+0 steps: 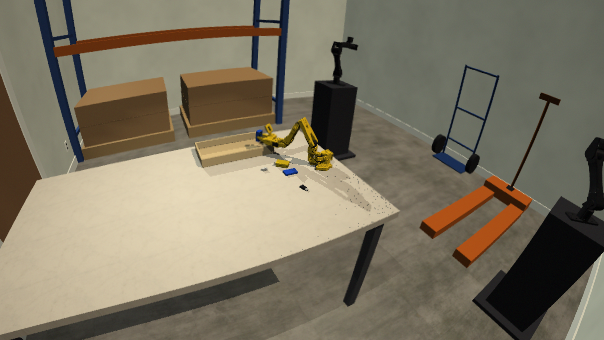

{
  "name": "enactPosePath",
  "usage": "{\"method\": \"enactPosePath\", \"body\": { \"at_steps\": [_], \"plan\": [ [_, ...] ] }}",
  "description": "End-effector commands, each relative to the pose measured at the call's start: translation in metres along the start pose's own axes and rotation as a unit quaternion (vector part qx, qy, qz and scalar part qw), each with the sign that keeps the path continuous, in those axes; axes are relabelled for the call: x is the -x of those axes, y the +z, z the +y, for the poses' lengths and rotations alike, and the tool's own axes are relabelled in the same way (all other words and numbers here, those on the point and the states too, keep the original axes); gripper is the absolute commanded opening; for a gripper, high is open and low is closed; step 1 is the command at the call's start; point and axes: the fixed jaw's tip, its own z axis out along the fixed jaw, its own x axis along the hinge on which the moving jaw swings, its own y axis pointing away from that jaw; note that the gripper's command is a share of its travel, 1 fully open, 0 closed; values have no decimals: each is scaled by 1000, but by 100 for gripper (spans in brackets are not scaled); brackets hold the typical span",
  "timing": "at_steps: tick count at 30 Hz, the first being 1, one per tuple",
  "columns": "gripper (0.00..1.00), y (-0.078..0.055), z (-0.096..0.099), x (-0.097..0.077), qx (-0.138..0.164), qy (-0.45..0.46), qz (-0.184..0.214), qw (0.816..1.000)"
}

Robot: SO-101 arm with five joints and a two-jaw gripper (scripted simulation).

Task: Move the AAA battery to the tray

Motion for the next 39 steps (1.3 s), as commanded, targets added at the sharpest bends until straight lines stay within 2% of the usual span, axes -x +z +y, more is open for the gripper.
{"method": "enactPosePath", "body": {
  "at_steps": [1, 23, 39],
  "plan": [
    [19, 3, -3, 13, -4, -5, -28, 1000],
    [19, 3, -3, 22, -4, -7, -68, 998],
    [19, 3, -3, 23, -4, -7, -71, 997]
  ]
}}
